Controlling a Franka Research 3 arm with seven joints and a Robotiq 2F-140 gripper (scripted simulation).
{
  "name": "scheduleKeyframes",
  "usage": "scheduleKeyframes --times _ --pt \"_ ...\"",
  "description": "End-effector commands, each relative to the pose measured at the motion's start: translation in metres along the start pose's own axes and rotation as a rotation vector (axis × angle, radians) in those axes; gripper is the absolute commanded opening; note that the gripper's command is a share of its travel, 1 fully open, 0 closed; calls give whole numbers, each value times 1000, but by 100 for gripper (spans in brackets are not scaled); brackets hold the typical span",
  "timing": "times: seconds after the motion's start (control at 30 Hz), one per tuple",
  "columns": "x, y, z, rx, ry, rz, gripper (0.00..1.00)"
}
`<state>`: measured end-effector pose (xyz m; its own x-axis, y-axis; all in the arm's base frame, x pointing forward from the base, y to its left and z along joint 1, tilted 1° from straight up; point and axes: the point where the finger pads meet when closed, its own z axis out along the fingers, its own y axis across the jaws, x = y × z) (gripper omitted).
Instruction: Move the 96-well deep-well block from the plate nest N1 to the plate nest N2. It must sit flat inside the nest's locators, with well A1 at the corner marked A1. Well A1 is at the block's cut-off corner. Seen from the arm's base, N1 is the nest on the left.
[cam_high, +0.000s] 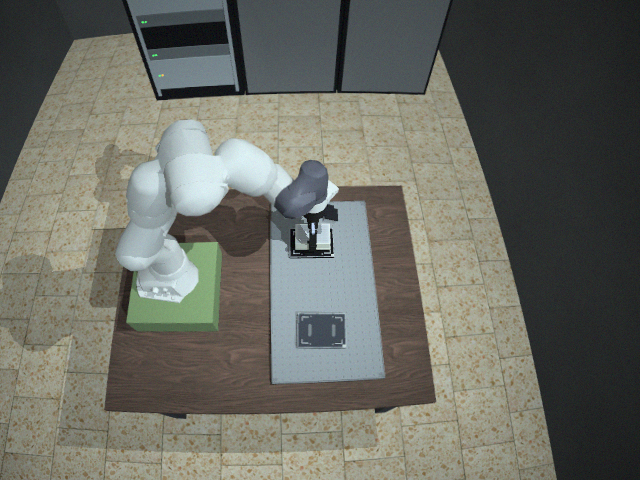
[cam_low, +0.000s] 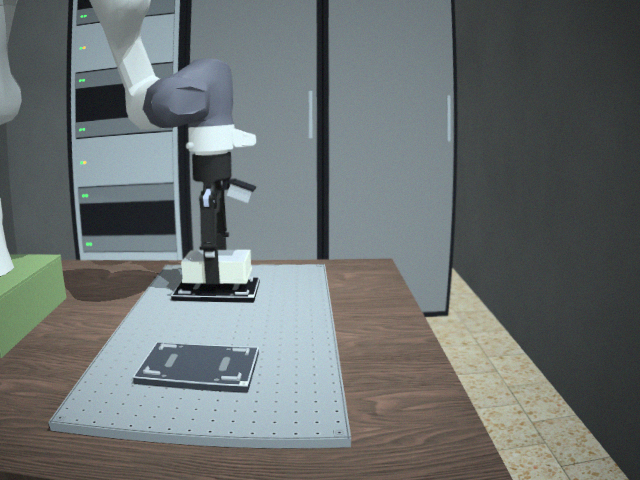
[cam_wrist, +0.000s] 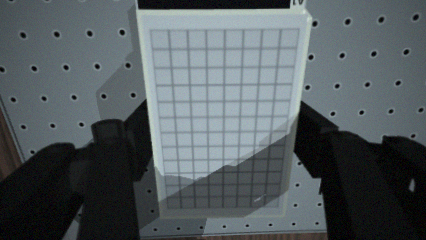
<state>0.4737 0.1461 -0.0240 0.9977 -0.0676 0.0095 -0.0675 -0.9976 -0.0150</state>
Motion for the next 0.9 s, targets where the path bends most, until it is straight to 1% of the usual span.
scheduleKeyframes --times 0.0,0.13,0.2,0.7,0.77,0.87 --pt "-2 2 -6 -3 -7 -11 60" --pt "-2 2 -13 -3 -7 -11 60" --pt "-2 2 -13 -3 -7 -11 60" --pt "-1 2 -38 -3 -7 -11 60" --pt "-1 2 -38 -3 -7 -11 60" --pt "-1 2 -43 -3 -7 -11 60"
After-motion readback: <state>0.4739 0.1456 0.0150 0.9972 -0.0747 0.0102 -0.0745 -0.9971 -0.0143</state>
